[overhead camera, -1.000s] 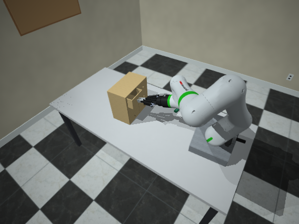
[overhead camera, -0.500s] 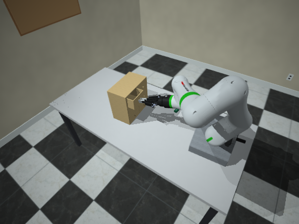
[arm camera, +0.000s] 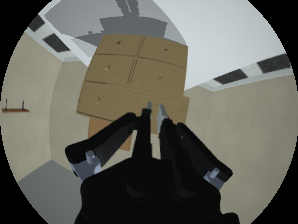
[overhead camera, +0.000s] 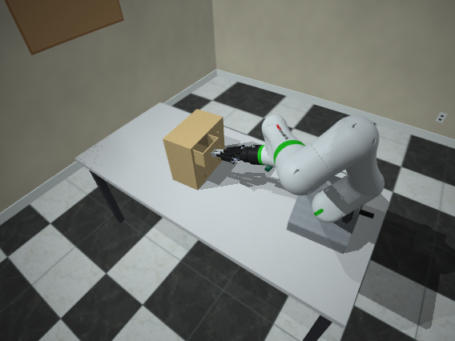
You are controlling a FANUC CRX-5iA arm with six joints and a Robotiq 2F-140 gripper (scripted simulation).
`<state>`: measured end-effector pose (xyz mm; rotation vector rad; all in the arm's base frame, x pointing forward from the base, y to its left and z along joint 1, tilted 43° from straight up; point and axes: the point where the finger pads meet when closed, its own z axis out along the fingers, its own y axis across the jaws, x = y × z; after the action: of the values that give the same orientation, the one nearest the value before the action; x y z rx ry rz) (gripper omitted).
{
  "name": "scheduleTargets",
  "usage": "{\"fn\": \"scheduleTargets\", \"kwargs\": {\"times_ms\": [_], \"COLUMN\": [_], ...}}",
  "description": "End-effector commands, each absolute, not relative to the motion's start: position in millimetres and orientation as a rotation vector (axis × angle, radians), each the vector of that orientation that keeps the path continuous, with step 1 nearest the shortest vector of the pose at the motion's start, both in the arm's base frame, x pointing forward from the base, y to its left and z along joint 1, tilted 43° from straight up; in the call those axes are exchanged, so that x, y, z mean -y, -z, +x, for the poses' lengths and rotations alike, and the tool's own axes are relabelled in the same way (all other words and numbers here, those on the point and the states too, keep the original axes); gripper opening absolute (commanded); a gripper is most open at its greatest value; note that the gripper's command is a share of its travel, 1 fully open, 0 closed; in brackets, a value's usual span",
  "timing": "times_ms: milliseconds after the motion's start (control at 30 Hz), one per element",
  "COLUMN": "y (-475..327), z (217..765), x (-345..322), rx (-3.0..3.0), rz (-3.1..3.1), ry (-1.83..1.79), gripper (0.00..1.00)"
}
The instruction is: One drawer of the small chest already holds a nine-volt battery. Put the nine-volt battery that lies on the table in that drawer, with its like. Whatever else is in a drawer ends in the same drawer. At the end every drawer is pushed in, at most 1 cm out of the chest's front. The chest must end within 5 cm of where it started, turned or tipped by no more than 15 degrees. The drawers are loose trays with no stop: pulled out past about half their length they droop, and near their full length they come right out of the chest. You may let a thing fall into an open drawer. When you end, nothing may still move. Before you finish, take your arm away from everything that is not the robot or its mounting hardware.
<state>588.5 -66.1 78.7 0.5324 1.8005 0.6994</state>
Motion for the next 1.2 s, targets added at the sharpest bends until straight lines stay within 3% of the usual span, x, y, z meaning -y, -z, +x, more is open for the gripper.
{"fn": "scheduleTargets", "kwargs": {"times_ms": [0, 333, 700, 1167], "y": [-79, -79, -79, -79], "z": [588, 588, 588, 563], "x": [66, 66, 66, 66], "rx": [-1.800, -1.800, -1.800, -1.800], "rz": [0.532, 0.532, 0.532, 0.532], "ry": [-0.699, -0.699, -0.699, -0.699], "gripper": [0.08, 0.08, 0.20, 0.20]}}
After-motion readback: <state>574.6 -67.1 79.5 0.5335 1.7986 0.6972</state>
